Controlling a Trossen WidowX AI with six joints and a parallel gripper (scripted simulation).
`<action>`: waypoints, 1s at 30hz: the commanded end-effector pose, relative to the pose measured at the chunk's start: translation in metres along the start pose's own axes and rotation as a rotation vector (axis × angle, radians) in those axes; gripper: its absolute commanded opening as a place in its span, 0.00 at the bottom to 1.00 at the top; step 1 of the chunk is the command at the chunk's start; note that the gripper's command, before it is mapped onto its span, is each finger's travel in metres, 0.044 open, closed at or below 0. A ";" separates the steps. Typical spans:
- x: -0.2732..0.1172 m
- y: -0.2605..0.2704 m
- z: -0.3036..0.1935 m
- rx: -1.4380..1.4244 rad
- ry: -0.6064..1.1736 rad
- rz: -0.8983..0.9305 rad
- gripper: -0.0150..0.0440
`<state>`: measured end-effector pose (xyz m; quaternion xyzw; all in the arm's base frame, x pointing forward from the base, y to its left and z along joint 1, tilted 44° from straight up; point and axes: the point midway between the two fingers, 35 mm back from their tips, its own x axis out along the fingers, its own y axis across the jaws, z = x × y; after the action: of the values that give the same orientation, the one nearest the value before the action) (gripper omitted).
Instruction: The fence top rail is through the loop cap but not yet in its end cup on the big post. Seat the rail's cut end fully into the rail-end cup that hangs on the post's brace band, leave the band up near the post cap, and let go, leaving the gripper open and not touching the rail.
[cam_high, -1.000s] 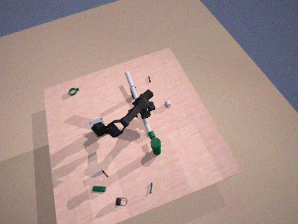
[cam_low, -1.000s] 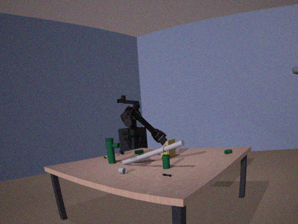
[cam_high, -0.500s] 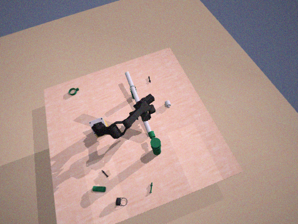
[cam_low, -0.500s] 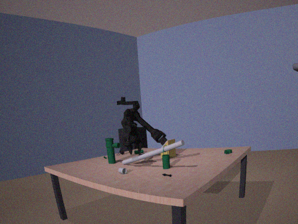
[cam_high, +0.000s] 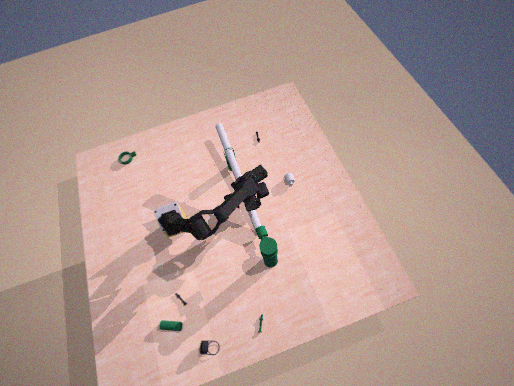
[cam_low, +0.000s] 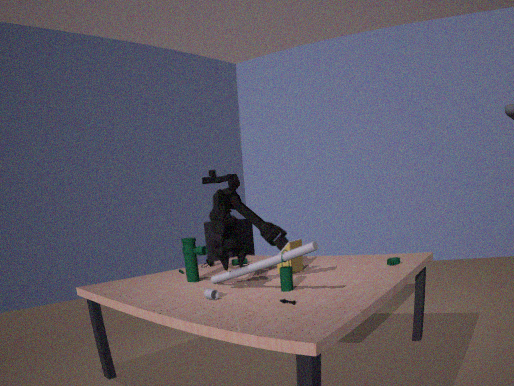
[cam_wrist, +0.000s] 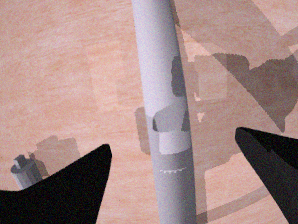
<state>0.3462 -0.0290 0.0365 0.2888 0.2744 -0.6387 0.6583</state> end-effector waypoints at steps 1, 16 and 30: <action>0.010 -0.001 0.000 -0.008 -0.008 -0.008 1.00; 0.034 -0.002 0.001 -0.009 -0.009 -0.008 1.00; 0.048 -0.003 0.002 -0.008 -0.011 -0.008 0.91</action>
<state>0.3461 -0.0604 0.0050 0.2872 0.2735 -0.6399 0.6582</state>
